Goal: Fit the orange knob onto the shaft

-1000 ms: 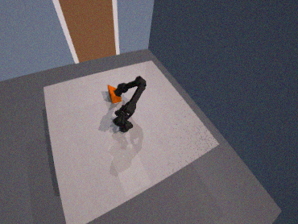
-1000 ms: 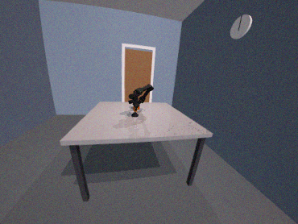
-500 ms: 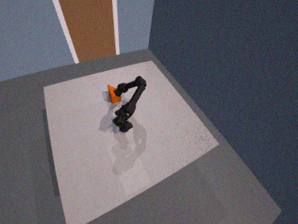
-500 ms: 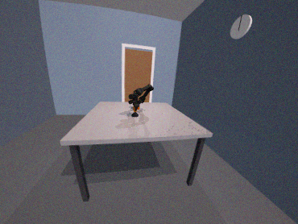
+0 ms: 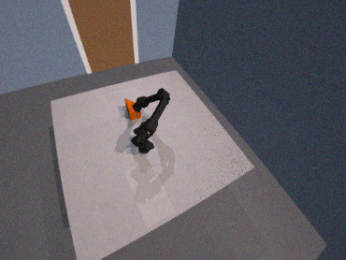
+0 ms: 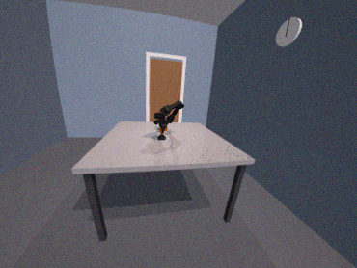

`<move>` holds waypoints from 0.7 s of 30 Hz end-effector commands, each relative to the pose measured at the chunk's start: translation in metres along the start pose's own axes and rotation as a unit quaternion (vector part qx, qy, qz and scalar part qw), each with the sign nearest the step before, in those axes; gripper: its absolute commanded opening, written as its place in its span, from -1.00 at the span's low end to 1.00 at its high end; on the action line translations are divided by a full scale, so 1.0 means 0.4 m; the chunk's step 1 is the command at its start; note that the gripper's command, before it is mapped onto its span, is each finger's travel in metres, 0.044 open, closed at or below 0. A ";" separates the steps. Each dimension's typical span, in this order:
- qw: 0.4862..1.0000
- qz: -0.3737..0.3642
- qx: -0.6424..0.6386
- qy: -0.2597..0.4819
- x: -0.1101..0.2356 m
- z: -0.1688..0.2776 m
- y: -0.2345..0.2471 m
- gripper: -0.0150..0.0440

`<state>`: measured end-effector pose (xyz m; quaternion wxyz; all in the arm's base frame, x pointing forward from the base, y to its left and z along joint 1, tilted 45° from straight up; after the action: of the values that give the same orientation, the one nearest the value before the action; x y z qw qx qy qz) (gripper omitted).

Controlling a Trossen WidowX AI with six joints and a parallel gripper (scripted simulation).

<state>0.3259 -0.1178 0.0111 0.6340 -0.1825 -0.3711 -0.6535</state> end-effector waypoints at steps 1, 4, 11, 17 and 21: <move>1.000 -0.001 -0.001 -0.001 -0.001 -0.001 -0.002 -0.49; 1.000 -0.001 -0.001 -0.001 0.002 -0.001 -0.003 -0.49; 1.000 -0.001 -0.014 -0.001 0.012 0.000 -0.004 -0.49; 1.000 -0.001 -0.027 -0.001 0.011 0.000 0.000 -0.49; 1.000 -0.001 -0.027 -0.001 0.005 -0.001 -0.001 -0.49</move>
<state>0.3251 -0.1192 0.0133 0.6295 -0.1966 -0.3543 -0.6630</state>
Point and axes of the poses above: the point midway between the two fingers, 35 mm back from their tips, its own x axis back along the fingers, its own y axis across the jaws, z = x × y, the point moved 2 cm from there along x, back along the fingers, and after that the axes turned 9 degrees about x, right-handed, at the moved point
